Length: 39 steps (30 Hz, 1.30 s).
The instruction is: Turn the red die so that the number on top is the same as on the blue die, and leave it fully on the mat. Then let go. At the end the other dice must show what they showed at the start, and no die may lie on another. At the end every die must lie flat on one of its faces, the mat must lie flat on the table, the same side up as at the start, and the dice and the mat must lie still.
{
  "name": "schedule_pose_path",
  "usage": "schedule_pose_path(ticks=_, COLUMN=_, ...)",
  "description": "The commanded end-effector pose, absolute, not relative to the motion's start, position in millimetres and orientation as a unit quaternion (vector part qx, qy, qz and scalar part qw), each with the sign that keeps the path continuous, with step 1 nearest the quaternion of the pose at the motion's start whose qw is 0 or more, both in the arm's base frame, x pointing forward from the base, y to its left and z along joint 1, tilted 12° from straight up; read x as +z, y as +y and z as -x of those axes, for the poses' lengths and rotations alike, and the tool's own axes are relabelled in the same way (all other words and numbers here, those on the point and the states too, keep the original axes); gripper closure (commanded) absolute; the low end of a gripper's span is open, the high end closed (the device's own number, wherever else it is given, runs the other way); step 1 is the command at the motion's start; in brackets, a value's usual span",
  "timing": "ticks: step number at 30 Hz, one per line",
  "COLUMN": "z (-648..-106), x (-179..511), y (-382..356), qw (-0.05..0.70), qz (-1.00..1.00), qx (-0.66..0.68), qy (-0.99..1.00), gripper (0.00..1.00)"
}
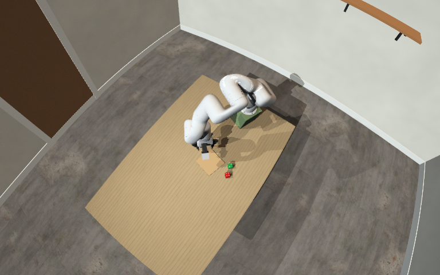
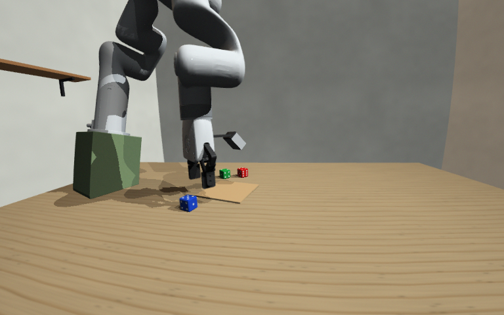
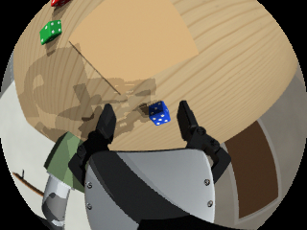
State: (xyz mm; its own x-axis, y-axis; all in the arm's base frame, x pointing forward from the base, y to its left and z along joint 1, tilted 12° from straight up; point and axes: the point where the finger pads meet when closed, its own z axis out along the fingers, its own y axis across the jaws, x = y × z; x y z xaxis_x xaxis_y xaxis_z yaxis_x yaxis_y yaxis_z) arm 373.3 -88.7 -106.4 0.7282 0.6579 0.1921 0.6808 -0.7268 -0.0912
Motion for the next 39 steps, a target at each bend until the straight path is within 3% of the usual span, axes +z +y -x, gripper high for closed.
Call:
schedule_pose_path(ticks=1, z=-377.6, x=-99.7, y=-62.6, qw=0.077, qz=0.926, qx=-0.074, qy=-0.361, gripper=0.00)
schedule_pose_path(ticks=19, z=-392.9, x=-70.7, y=76.2, qw=0.077, qz=0.926, qx=-0.074, qy=-0.361, gripper=0.00)
schedule_pose_path(ticks=39, z=-399.8, x=-57.6, y=138.6, qw=0.077, qz=0.926, qx=-0.074, qy=-0.361, gripper=0.00)
